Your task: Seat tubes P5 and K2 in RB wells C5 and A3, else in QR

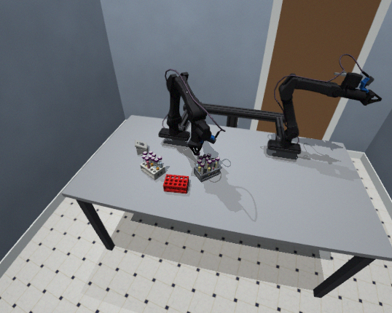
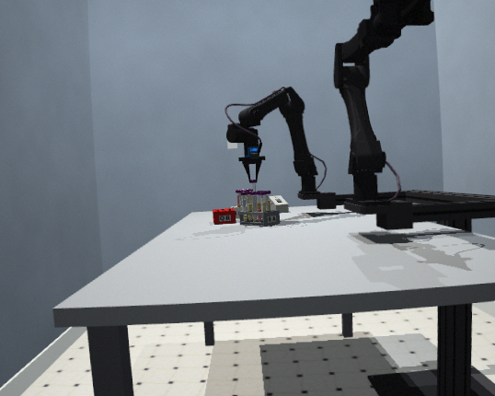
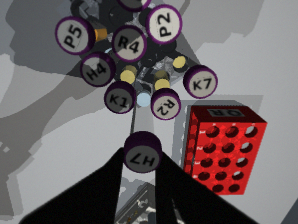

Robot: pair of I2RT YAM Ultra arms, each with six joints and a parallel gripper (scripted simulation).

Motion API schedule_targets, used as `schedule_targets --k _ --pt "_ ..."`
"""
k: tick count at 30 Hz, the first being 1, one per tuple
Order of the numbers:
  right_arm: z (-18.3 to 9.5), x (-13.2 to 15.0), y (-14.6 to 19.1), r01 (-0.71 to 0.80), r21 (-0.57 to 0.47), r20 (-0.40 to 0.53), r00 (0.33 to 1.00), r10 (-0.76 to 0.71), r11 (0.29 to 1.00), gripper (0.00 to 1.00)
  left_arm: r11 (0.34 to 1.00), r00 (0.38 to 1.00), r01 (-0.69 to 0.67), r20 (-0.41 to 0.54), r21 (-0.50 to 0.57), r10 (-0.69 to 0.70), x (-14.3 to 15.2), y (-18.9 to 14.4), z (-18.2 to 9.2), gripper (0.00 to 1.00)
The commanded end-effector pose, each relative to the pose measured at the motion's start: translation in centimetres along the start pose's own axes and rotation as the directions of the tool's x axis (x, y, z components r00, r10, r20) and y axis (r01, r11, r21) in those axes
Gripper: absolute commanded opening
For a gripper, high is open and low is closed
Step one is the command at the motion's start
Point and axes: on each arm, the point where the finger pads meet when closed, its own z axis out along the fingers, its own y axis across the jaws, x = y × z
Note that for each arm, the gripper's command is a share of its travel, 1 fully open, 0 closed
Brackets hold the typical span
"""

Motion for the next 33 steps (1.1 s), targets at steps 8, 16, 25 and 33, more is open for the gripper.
schedule_targets --k 8,16,25,33 --pt "0.9 0.4 -0.2 -0.002 -0.004 0.005 1.0 0.002 1.0 0.0 1.0 0.998 -0.006 0.059 0.0 0.006 -2.6 0.2 -1.1 0.0" --pt "1.4 0.5 -0.2 -0.002 -0.01 -0.001 1.0 0.002 1.0 0.0 1.0 0.998 -0.006 0.059 0.0 0.006 -2.6 0.2 -1.1 0.0" --pt "1.6 0.5 -0.3 -0.004 -0.002 0.006 1.0 0.004 1.0 0.0 1.0 0.998 -0.006 0.059 0.0 0.006 -2.6 0.2 -1.1 0.0" --pt "2.3 0.6 -0.3 -0.003 -0.012 -0.002 1.0 0.003 1.0 0.0 1.0 0.998 -0.006 0.059 0.0 0.006 -2.6 0.2 -1.1 0.0"
